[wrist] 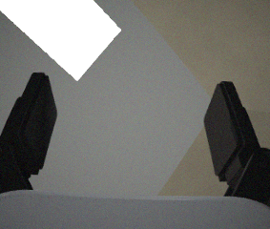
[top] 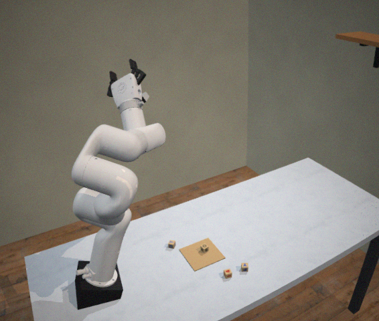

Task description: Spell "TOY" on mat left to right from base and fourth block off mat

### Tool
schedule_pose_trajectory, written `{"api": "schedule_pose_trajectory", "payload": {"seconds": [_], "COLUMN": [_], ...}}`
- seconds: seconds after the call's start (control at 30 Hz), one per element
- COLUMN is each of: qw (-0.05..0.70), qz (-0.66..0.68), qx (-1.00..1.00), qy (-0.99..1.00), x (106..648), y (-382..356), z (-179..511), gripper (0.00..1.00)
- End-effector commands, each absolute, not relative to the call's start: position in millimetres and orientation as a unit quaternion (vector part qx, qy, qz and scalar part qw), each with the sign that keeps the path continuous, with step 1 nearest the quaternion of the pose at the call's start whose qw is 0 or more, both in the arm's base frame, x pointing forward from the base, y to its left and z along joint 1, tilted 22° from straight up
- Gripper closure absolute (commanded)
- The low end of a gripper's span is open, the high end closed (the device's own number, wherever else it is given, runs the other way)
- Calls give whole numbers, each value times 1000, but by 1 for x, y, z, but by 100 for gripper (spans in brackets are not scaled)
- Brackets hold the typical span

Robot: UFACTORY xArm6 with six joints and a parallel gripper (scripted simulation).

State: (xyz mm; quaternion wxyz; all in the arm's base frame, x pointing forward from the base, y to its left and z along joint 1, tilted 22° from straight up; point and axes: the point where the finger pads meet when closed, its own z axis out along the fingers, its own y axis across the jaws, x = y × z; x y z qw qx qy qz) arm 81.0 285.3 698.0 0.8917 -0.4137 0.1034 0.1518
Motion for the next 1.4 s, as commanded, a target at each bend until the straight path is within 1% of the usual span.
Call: {"api": "schedule_pose_trajectory", "payload": {"seconds": [0.0, 0.1, 0.13, 0.6, 0.67, 0.7, 1.17, 1.23, 1.27, 1.37], "qw": [892, 891, 888, 856, 856, 846, 777, 777, 758, 742], "qz": [87, 75, 41, -111, -111, -143, -282, -282, -310, -333], "qx": [-435, -439, -450, -501, -501, -512, -563, -563, -573, -583], "qy": [90, 87, 81, 51, 51, 45, 10, 10, 3, -4], "x": [93, 95, 102, 136, 136, 144, 181, 181, 188, 195], "y": [287, 287, 288, 286, 286, 285, 274, 274, 270, 267], "z": [685, 683, 675, 637, 637, 629, 586, 586, 576, 568], "gripper": [0, 0, 0, 0, 0, 0, 0, 0, 0, 0]}}
